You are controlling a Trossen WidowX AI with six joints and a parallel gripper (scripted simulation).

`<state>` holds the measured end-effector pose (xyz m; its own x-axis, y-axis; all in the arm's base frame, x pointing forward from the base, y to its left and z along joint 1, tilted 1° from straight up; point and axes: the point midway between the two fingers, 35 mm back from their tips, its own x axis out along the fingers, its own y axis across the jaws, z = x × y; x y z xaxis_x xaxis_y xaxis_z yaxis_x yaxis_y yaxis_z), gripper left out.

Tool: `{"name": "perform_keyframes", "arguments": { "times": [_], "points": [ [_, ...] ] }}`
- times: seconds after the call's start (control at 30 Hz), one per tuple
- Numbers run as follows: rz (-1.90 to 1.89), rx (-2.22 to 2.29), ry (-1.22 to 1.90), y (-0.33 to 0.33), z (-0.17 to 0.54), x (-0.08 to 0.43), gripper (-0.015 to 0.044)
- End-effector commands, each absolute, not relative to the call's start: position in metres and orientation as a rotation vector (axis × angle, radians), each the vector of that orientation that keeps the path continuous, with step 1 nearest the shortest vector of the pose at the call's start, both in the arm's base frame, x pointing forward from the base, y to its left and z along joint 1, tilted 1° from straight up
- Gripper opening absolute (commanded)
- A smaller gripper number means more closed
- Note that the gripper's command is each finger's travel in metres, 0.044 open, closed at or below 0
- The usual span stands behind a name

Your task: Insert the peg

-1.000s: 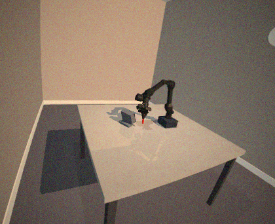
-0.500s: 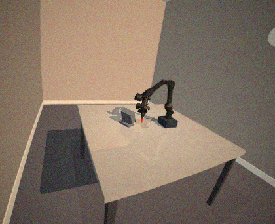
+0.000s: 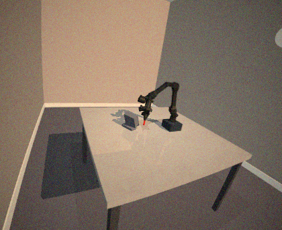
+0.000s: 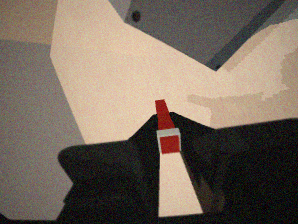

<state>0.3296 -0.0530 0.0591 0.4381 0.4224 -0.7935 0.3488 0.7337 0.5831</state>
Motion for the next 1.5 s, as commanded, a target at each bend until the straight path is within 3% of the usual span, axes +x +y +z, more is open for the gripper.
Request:
{"name": "perform_keyframes", "arguments": {
  "times": [0.0, 1.47],
  "points": [
    [0.044, 0.827, 1.135, -0.057, 0.058, 0.328, 0.0000],
    [-0.022, 1.087, 0.937, -0.106, 0.062, 0.313, 0.0000]
  ]
}}
